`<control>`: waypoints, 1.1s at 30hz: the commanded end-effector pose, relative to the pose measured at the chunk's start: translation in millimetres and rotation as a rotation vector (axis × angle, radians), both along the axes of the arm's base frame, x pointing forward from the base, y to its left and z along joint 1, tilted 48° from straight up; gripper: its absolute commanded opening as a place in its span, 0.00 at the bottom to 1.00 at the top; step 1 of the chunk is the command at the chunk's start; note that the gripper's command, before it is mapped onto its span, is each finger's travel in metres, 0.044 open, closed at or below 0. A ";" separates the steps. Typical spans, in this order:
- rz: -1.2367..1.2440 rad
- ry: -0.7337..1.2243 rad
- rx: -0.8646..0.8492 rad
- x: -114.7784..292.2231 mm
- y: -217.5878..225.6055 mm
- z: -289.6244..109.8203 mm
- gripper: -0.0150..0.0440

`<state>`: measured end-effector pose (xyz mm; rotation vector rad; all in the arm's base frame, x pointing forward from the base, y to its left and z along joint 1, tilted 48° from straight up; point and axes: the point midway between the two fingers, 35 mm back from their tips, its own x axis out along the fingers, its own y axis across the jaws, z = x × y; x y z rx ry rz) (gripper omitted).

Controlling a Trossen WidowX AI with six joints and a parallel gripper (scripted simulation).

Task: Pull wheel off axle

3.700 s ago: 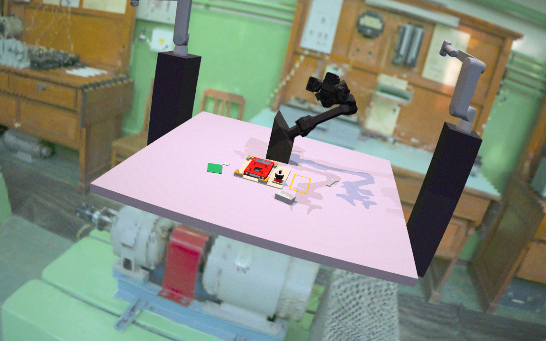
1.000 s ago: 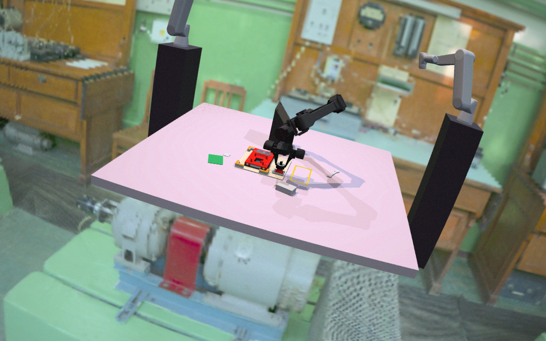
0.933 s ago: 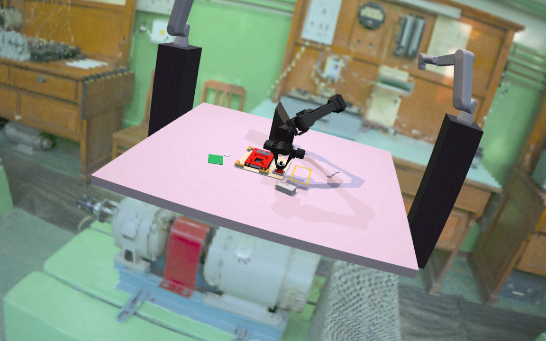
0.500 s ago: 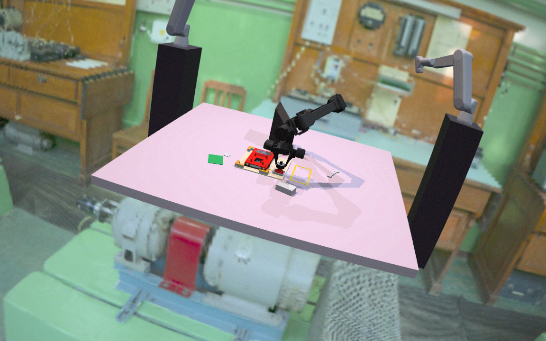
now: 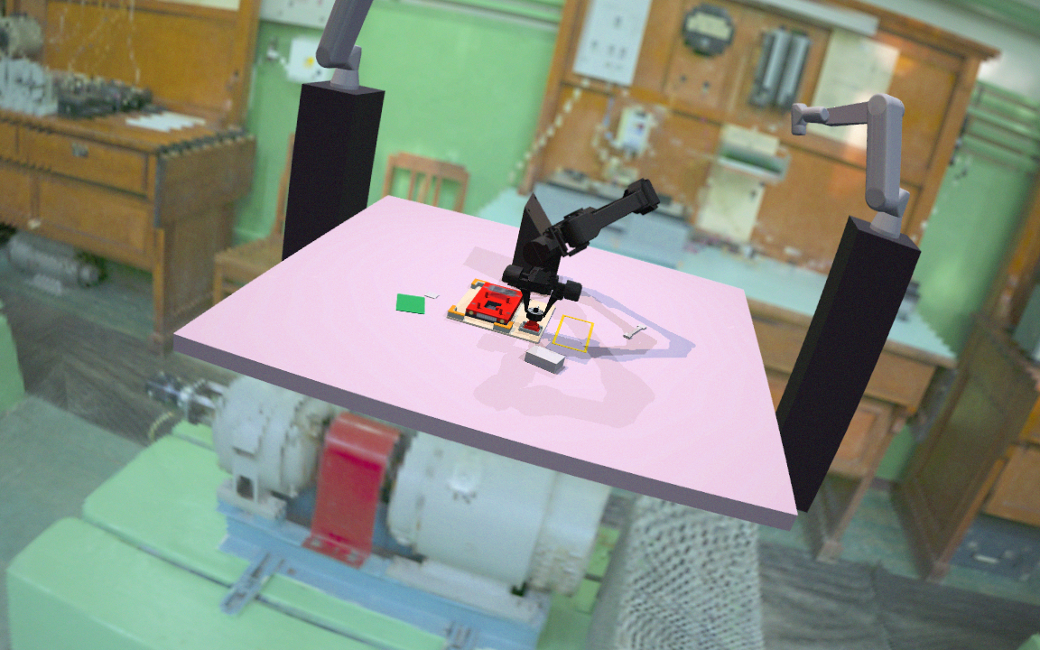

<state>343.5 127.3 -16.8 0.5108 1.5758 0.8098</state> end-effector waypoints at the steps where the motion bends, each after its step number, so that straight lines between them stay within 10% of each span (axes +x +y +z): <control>1: -0.007 -0.005 0.001 1.9 -4.3 2.7 0.25; 33: -0.012 -0.007 0.002 3.7 -12.1 9.7 0.25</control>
